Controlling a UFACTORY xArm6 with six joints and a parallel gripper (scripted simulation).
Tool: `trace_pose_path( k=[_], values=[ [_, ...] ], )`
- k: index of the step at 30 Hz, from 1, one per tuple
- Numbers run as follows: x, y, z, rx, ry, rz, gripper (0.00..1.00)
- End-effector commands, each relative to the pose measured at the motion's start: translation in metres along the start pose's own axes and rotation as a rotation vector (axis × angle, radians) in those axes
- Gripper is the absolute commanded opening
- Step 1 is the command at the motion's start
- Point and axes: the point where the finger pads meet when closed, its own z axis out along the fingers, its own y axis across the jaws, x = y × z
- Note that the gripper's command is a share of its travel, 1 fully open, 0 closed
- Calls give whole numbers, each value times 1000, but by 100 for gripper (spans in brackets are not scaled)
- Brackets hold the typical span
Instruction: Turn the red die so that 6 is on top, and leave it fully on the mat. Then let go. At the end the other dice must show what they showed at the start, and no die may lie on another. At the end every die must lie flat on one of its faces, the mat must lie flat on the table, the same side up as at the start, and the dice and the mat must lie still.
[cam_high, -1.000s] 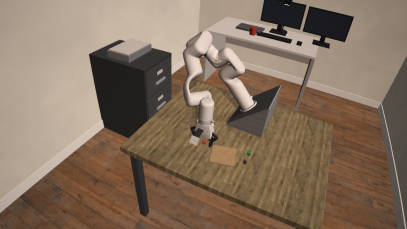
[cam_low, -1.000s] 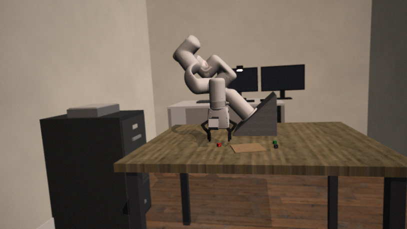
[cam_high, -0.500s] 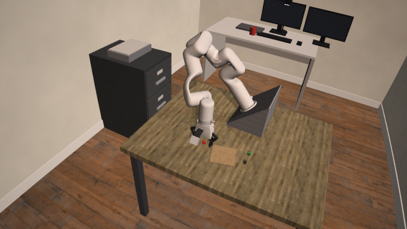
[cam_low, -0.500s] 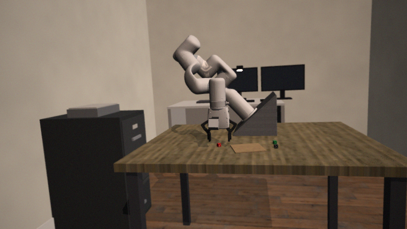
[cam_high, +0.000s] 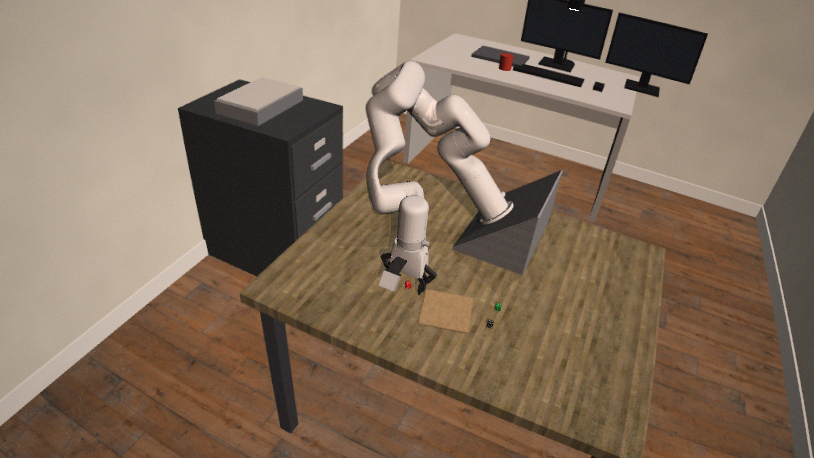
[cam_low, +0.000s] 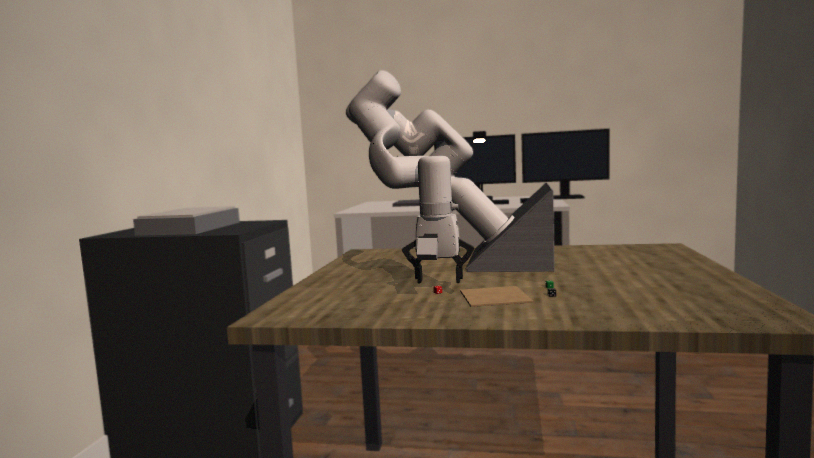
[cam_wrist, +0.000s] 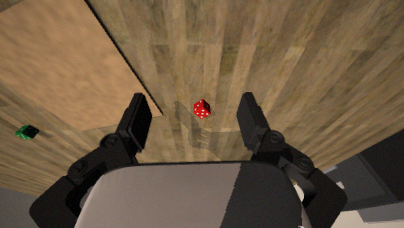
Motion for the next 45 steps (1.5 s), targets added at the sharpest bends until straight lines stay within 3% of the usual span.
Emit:
trace_pose_path(
  k=[1, 11, 18, 20, 35, 45],
  values=[
    [1, -3, -1, 0, 3, 1, 100],
    [5, -34, -1, 0, 3, 1, 100],
    [10, -86, -1, 0, 3, 1, 100],
    [10, -86, -1, 0, 3, 1, 100],
    [24, -215, -1, 0, 3, 1, 100],
    [29, -256, -1, 0, 3, 1, 100]
  ],
)
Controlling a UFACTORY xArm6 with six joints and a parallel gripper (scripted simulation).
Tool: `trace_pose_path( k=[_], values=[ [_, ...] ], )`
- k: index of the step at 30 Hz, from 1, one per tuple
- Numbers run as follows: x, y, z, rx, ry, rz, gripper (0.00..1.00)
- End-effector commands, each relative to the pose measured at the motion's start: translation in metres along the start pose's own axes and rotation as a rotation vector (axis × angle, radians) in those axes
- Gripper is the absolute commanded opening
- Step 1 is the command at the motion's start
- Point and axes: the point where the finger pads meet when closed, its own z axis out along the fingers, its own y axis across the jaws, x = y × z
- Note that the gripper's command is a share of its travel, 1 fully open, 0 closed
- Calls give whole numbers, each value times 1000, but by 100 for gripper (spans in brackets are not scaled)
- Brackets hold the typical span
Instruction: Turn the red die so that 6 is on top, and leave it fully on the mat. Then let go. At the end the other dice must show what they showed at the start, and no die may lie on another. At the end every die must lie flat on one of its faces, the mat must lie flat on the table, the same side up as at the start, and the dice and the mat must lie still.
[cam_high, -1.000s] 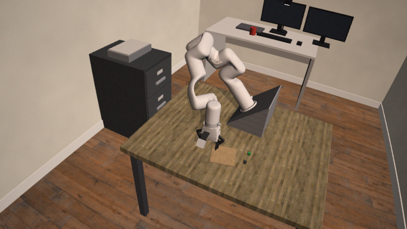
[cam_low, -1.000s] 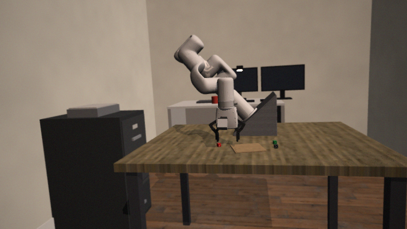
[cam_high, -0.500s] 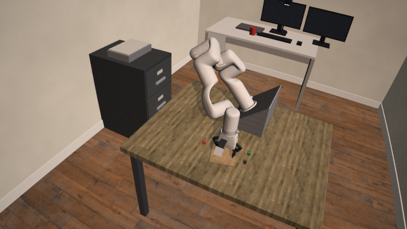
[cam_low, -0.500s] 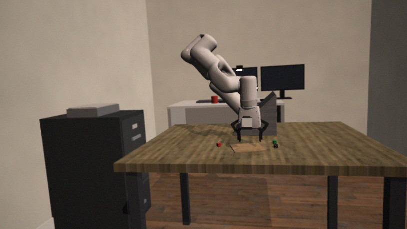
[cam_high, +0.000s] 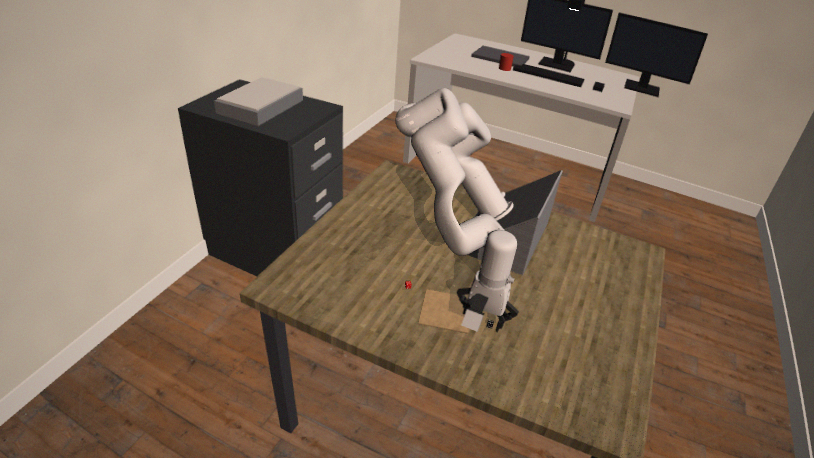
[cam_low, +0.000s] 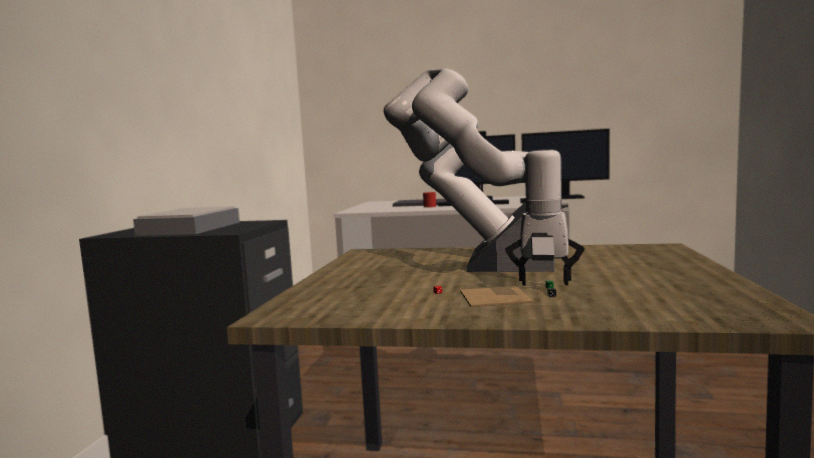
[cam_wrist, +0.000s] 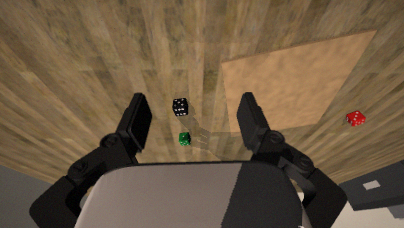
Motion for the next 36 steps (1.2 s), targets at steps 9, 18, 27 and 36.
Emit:
trace_pose_path(
  k=[9, 18, 27, 36],
  values=[
    [5, -26, -1, -1, 1, 1, 100],
    [5, -26, -1, -1, 1, 1, 100],
    [5, -26, -1, -1, 1, 1, 100],
    [5, -26, -1, -1, 1, 1, 100]
  ],
)
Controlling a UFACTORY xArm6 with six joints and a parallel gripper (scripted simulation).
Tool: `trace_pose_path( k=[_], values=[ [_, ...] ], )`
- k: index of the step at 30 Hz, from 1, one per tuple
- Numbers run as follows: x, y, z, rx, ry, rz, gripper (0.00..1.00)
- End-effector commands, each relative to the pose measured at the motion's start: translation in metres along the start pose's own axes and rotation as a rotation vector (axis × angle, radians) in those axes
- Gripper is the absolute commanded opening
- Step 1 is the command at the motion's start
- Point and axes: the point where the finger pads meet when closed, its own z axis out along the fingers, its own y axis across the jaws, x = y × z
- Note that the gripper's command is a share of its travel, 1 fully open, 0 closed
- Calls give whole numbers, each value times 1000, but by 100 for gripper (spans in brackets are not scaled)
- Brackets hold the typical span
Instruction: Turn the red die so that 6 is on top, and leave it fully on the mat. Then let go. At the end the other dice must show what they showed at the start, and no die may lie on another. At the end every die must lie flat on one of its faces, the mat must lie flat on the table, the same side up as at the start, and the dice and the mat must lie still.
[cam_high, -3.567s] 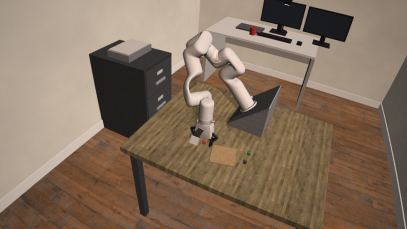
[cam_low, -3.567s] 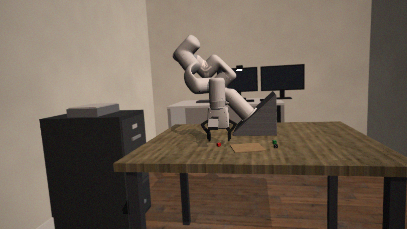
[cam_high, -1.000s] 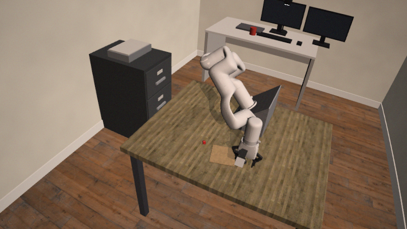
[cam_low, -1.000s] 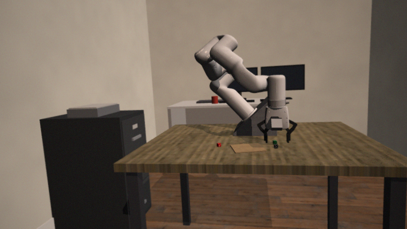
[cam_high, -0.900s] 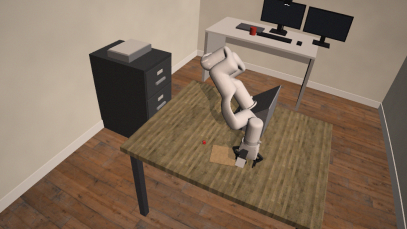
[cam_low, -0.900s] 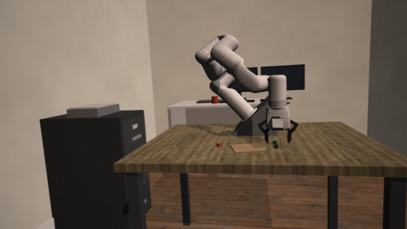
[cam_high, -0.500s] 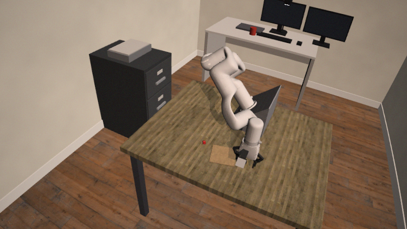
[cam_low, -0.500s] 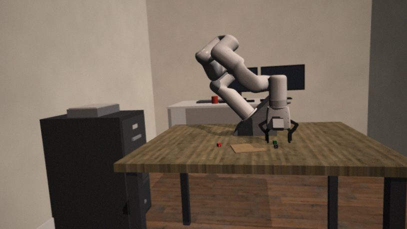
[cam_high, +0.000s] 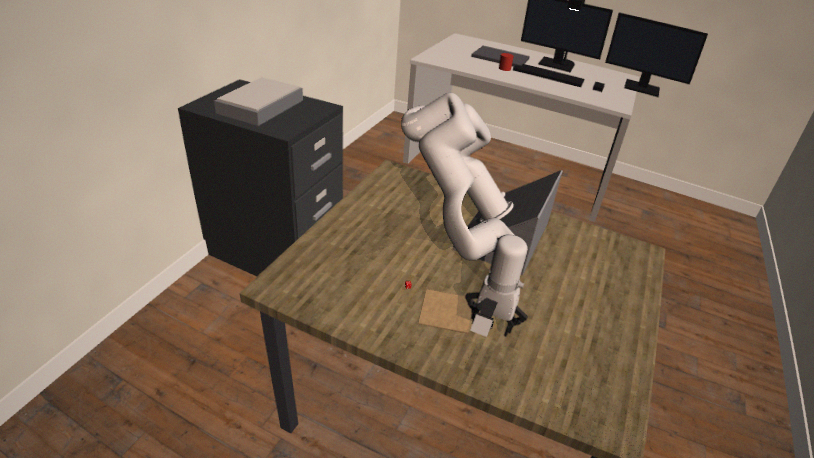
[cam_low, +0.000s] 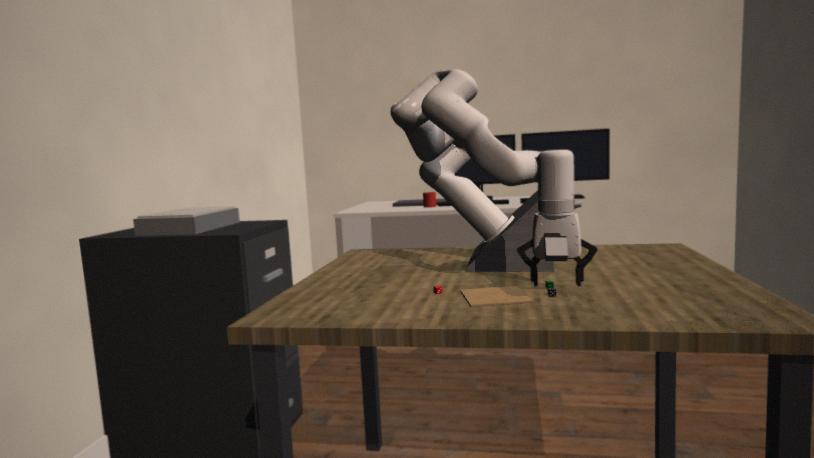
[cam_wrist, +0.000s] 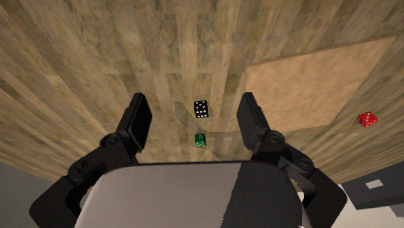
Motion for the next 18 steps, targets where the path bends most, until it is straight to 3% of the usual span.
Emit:
trace_pose_path(
  k=[1, 18],
  values=[
    [1, 0, -2, 2, 4, 1, 100],
    [-3, 0, -2, 2, 3, 1, 100]
  ],
)
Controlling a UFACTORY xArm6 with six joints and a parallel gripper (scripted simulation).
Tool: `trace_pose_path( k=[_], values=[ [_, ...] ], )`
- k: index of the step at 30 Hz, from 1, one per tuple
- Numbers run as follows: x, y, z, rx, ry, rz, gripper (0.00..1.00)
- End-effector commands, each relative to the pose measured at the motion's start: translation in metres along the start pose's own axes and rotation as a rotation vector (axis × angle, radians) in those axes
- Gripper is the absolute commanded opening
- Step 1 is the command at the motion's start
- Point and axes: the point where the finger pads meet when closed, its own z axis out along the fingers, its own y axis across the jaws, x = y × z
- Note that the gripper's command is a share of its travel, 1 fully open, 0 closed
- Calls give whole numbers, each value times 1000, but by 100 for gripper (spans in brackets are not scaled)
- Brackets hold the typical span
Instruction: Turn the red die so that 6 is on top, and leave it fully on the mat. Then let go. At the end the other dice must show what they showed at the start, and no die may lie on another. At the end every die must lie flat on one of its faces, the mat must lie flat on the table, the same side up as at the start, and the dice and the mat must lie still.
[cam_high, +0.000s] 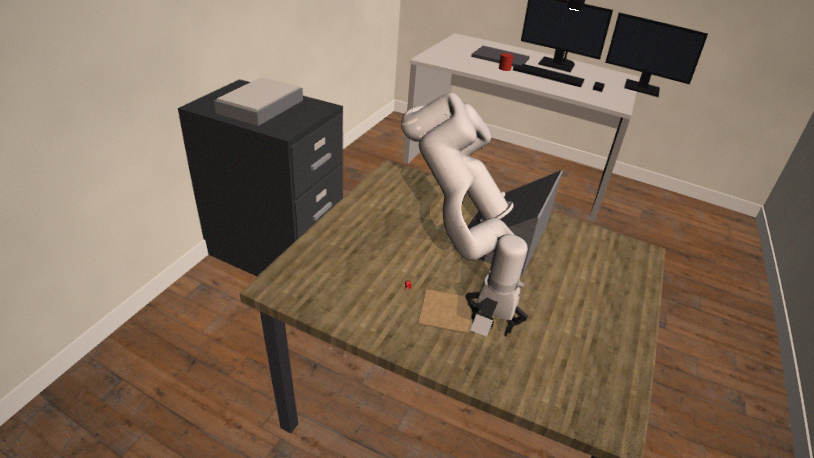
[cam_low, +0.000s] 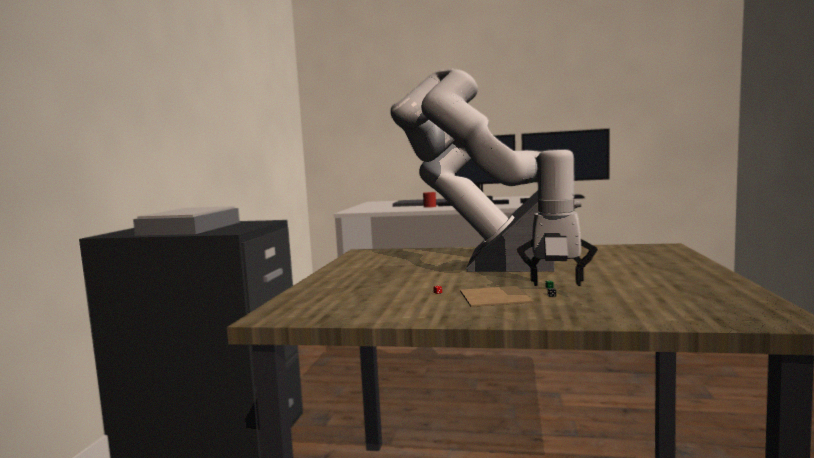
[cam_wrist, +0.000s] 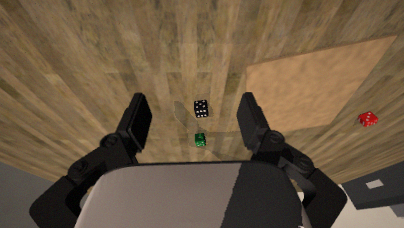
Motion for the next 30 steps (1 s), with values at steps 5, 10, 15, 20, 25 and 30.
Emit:
trace_pose_path(
  k=[5, 10, 15, 20, 25, 30],
  values=[
    [-17, 0, -2, 2, 3, 1, 100],
    [-40, 0, -2, 2, 3, 1, 100],
    [-65, -1, -1, 2, 3, 1, 100],
    [-73, -1, -1, 2, 3, 1, 100],
    [-73, -1, -1, 2, 3, 1, 100],
    [-73, -1, -1, 2, 3, 1, 100]
  ],
)
